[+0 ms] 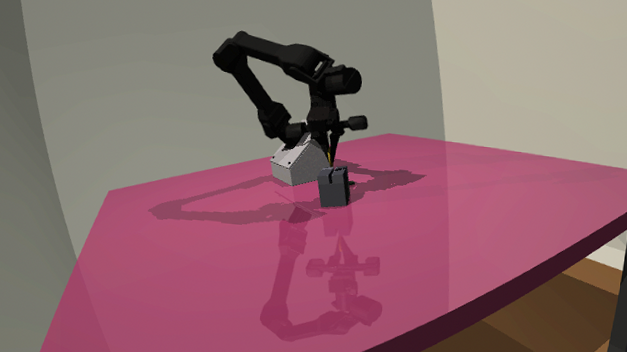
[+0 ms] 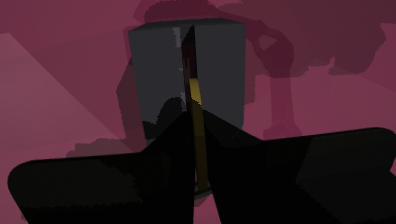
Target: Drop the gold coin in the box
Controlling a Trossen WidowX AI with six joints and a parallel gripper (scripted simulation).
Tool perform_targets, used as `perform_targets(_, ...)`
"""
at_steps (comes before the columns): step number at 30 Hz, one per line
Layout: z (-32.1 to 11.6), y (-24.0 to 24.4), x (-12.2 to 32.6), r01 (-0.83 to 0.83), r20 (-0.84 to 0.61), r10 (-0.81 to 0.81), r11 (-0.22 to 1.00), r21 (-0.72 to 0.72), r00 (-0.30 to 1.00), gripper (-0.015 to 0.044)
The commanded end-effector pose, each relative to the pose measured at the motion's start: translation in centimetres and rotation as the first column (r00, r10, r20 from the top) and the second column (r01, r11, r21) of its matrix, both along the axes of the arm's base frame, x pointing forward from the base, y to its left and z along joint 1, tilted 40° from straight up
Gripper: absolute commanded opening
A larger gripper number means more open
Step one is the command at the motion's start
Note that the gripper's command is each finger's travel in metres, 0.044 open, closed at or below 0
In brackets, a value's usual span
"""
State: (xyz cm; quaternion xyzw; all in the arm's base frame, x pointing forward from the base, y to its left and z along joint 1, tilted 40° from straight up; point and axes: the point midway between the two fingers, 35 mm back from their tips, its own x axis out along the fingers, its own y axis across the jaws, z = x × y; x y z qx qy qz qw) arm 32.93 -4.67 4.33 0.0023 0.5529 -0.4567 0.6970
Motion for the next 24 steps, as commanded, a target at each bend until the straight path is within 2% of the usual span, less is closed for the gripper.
perform_targets(1, -0.24, -0.14, -0.05, -0.004, -0.007, 0.004, 1.000, -0.004, 1.000, 0.0000)
perform_targets(19, -0.76, -0.58, -0.08, -0.004, -0.007, 0.004, 1.000, -0.004, 1.000, 0.0000)
perform_targets(24, -0.56, -0.46, -0.01, 0.000, 0.000, 0.000, 1.000, 0.000, 1.000, 0.0131)
